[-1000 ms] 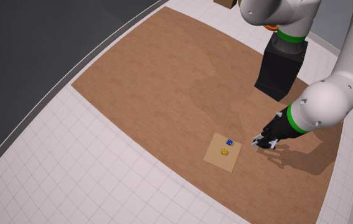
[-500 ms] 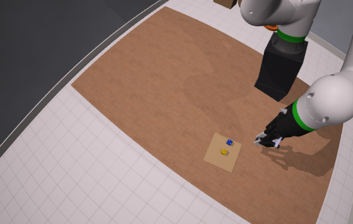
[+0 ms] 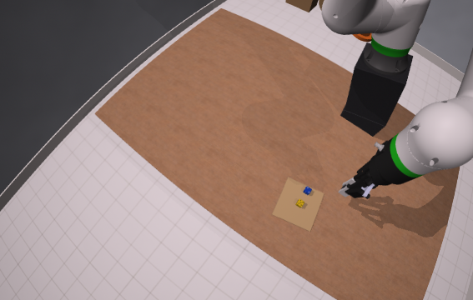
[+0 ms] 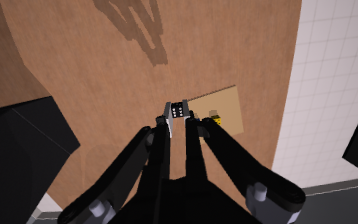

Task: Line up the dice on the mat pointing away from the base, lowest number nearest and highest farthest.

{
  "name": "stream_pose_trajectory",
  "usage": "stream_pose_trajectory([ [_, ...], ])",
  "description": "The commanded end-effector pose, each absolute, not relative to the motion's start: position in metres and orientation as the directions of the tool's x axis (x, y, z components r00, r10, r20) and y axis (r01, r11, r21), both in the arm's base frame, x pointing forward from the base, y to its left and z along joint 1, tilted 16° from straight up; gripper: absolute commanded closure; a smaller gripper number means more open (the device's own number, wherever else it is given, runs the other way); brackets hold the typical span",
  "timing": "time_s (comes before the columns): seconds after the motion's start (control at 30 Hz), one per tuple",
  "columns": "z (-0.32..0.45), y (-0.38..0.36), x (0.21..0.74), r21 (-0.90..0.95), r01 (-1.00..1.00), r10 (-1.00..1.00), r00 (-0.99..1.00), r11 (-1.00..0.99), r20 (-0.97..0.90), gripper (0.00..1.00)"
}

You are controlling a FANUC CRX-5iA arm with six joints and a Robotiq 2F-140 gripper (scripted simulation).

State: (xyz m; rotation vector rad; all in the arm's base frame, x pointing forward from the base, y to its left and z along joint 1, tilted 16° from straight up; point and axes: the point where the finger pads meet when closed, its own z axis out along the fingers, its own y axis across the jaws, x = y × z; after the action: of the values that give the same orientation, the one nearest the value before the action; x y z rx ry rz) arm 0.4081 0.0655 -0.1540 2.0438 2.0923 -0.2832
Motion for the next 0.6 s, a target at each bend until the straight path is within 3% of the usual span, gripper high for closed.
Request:
stream_pose_trajectory([
  [0.0,-0.153,0.064,0.413,0.054,0.989,0.951,0.145,-0.135,-0.273,0.91],
  [0.23,-0.152,0.063,0.421,0.116,0.928,0.893,0.371,-0.353,-0.253,0.91],
  [0.33,-0.152,0.063,0.421,0.117,0.927,0.892,0.374,-0.356,-0.253,0.91],
  [0.57,-0.151,0.060,0.430,0.185,0.780,0.752,0.626,-0.598,-0.208,0.91],
])
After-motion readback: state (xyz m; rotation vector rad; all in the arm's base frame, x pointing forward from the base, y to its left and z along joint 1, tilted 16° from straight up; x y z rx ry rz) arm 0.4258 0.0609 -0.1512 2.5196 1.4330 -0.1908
